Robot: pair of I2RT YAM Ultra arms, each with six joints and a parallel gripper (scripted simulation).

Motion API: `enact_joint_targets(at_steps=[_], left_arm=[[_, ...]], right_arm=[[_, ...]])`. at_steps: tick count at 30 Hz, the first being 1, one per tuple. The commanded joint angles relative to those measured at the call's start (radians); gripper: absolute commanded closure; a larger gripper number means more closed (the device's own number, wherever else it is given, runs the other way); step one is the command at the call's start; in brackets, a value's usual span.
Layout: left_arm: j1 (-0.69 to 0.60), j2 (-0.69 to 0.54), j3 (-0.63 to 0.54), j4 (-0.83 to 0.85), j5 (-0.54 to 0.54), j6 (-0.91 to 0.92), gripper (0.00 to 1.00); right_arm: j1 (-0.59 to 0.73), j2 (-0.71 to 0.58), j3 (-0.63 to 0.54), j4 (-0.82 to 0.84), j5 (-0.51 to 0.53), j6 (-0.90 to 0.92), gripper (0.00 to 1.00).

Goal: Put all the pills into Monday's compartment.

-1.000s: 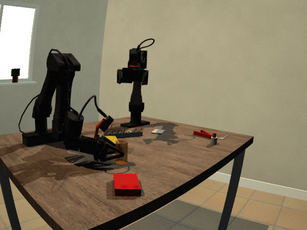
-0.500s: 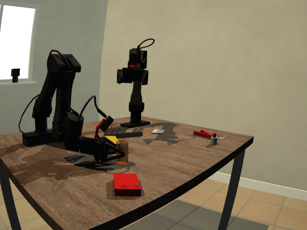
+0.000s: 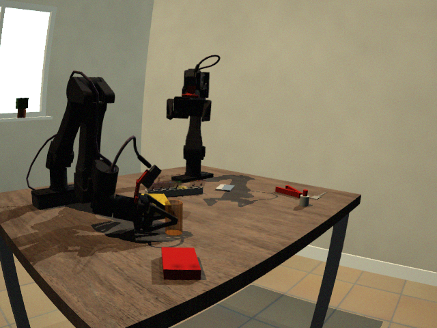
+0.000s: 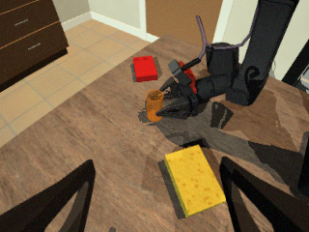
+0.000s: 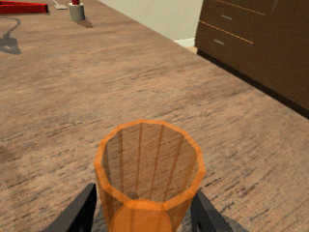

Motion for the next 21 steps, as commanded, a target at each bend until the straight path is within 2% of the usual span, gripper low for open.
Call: enact_joint_targets(at_steps=[1,6,10,15,21], left_arm=[[-0.002,-0.005,0.003,0.006,-0.002,-0.003,0.0],[-0.002,-0.005,0.003,0.006,-0.002,-0.003,0.0],[-0.002,-0.005,0.003,0.006,-0.002,-0.003,0.0],[-0.002,-0.005,0.003,0.006,-0.002,-0.003,0.0],[-0.002,-0.005,0.003,0.006,-0.002,-0.003,0.0]], right_arm=[[-0.055,-0.037,-0.051,-0.012,-0.053,-0.028,0.44],[-0.191,-0.097,-0.127,-0.059,-0.175,-0.107,0.44],[-0.206,-0.12,-0.131,-0.108,-0.196,-0.139,0.44],[-0.208,-0.158,-0.135,-0.137,-0.18,-0.139,0.44],[-0.212,-0.281,-0.183,-0.14,-0.124,-0.053,0.44]])
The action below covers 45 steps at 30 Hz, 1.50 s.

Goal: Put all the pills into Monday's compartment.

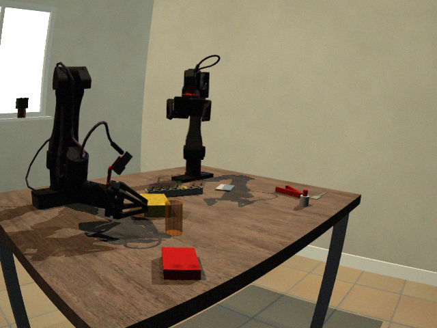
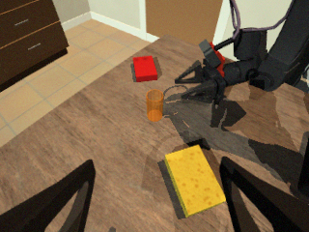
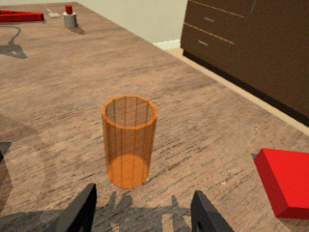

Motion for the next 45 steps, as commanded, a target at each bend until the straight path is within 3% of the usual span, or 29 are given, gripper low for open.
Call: enact_joint_targets(at_steps=[1,5,11,20,22,27,32,37,45], left_arm=[[-0.002,-0.005,0.003,0.006,-0.002,-0.003,0.0],[-0.002,-0.005,0.003,0.006,-0.002,-0.003,0.0],[-0.002,-0.005,0.003,0.006,-0.002,-0.003,0.0],[-0.002,-0.005,0.003,0.006,-0.002,-0.003,0.0],[-0.002,-0.005,0.003,0.006,-0.002,-0.003,0.0],[-0.002,-0.005,0.003,0.006,-0.002,-0.003,0.0],[-0.002,-0.005,0.003,0.006,-0.002,-0.003,0.0],[-0.002,-0.005,0.003,0.006,-0.002,-0.003,0.0],[-0.002,-0.005,0.003,0.006,-0.002,-0.003,0.0]], right_arm=[[0.0,-0.107,-0.047,-0.008,0.036,0.068,0.44],[0.0,-0.185,-0.068,-0.017,0.066,0.11,0.44],[0.011,-0.422,-0.106,-0.119,0.18,0.222,0.44],[0.041,-0.817,-0.031,-0.419,0.391,0.339,0.44],[0.041,-0.817,-0.031,-0.419,0.391,0.339,0.44],[0.081,-1.051,0.103,-0.701,0.572,0.379,0.44],[0.129,-1.108,0.266,-0.916,0.732,0.371,0.44],[0.182,-1.086,0.425,-1.071,0.876,0.373,0.44],[0.226,-1.059,0.553,-1.191,0.99,0.376,0.44]])
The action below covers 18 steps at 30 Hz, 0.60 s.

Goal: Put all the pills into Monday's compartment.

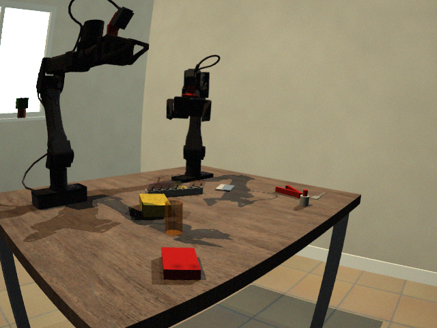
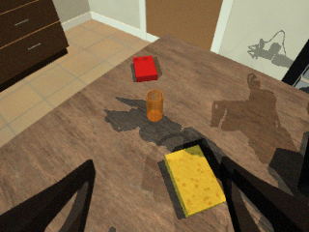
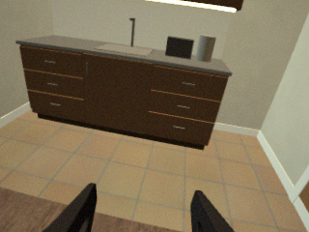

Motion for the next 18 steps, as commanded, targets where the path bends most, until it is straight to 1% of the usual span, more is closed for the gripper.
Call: enact_joint_targets(at_steps=[1,3,4,7,9,11,18], left_arm=[[-0.002,-0.005,0.003,0.006,-0.002,-0.003,0.0],[-0.002,-0.005,0.003,0.006,-0.002,-0.003,0.0],[-0.002,-0.005,0.003,0.006,-0.002,-0.003,0.0],[-0.002,-0.005,0.003,0.006,-0.002,-0.003,0.0],[-0.002,-0.005,0.003,0.006,-0.002,-0.003,0.0],[-0.002,-0.005,0.003,0.006,-0.002,-0.003,0.0],[-0.002,-0.005,0.003,0.006,-0.002,-0.003,0.0]], right_arm=[[0.017,0.009,0.067,-0.08,0.088,0.017,0.32],[0.029,0.013,0.073,-0.09,0.106,0.042,0.1],[0.046,0.017,0.077,-0.096,0.116,0.064,0.0],[0.114,0.025,0.093,-0.119,0.142,0.128,0.0],[0.19,0.031,0.109,-0.14,0.16,0.187,0.0],[0.19,0.031,0.109,-0.14,0.16,0.187,0.0],[0.52,0.068,0.192,-0.212,0.241,0.396,0.0]])
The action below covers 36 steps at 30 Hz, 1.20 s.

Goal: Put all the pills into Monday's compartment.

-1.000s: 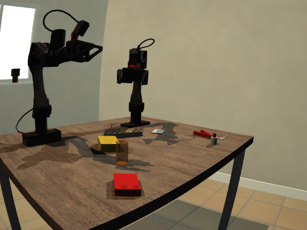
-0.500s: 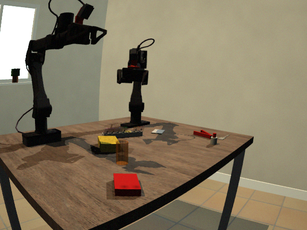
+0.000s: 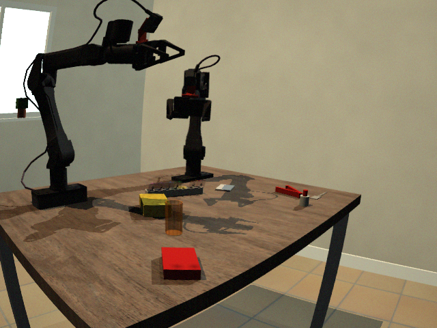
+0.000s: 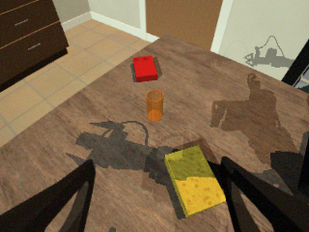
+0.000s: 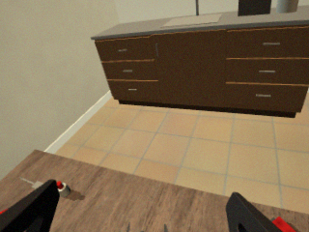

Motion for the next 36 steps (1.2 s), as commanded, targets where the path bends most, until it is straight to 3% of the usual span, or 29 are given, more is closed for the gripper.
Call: enact_joint_targets(at_steps=[1,8,10,15,23,27,32,36], left_arm=[[-0.002,-0.005,0.003,0.006,-0.002,-0.003,0.0],[-0.002,-0.005,0.003,0.006,-0.002,-0.003,0.0],[-0.002,-0.005,0.003,0.006,-0.002,-0.003,0.0],[-0.002,-0.005,0.003,0.006,-0.002,-0.003,0.0],[-0.002,-0.005,0.003,0.006,-0.002,-0.003,0.0],[-0.002,-0.005,0.003,0.006,-0.002,-0.003,0.0],[-0.002,-0.005,0.003,0.006,-0.002,-0.003,0.0],[-0.002,-0.005,0.003,0.006,-0.002,-0.003,0.0]], right_arm=[[0.136,0.015,0.079,-0.031,0.062,0.143,0.0],[0.478,0.059,0.159,-0.088,0.148,0.318,0.0],[0.478,0.059,0.159,-0.088,0.148,0.318,0.0],[0.736,0.09,0.22,-0.14,0.215,0.457,0.0],[1.093,0.2,0.221,-0.403,0.39,0.657,0.0],[1.158,0.249,0.239,-0.458,0.405,0.715,0.0],[1.303,0.429,0.318,-0.661,0.381,0.852,0.0],[1.301,0.58,0.306,-0.724,0.421,0.855,0.0]])
